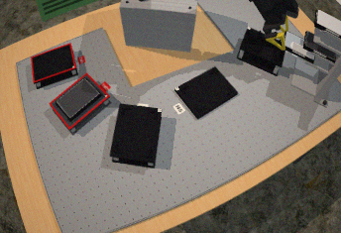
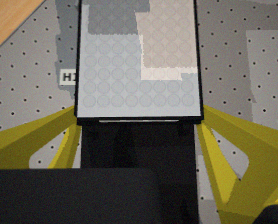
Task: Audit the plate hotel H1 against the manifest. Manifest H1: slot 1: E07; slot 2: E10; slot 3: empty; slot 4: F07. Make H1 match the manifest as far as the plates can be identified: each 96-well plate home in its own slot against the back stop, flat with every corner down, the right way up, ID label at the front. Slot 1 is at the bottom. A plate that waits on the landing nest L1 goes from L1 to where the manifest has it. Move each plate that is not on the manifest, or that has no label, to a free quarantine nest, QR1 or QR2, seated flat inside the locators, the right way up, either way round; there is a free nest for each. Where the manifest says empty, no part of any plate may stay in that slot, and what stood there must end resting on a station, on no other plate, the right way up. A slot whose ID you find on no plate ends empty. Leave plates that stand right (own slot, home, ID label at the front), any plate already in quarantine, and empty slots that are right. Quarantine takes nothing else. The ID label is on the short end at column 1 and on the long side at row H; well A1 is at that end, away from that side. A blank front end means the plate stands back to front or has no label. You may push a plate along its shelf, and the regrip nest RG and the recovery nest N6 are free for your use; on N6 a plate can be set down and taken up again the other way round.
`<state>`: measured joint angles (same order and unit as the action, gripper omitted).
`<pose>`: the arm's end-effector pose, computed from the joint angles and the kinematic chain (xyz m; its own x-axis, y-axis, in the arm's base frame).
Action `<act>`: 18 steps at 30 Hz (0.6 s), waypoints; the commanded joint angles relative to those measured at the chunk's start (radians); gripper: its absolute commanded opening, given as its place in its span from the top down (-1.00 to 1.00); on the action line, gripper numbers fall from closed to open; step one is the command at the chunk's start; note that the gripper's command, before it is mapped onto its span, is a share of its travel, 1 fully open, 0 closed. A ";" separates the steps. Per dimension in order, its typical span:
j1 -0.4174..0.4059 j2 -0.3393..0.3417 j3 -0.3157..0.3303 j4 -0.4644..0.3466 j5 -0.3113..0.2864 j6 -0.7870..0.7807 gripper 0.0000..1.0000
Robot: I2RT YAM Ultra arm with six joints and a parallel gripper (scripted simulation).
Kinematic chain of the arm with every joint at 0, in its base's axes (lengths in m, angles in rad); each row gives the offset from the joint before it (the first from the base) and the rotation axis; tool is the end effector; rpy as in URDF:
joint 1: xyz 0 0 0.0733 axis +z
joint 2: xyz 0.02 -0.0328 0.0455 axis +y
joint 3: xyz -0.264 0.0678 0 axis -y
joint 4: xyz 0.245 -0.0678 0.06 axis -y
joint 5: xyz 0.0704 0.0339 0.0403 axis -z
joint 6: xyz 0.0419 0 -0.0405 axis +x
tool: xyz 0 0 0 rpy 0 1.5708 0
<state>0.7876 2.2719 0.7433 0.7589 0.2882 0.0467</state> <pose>0.2474 0.2332 0.0012 -0.5155 -0.4543 -0.7266 -0.5119 0.8432 -0.1641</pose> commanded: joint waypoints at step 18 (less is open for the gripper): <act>-0.010 0.017 0.079 -0.021 -0.012 -0.016 -0.72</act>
<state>0.7795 2.2967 0.7906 0.7383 0.2813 0.0406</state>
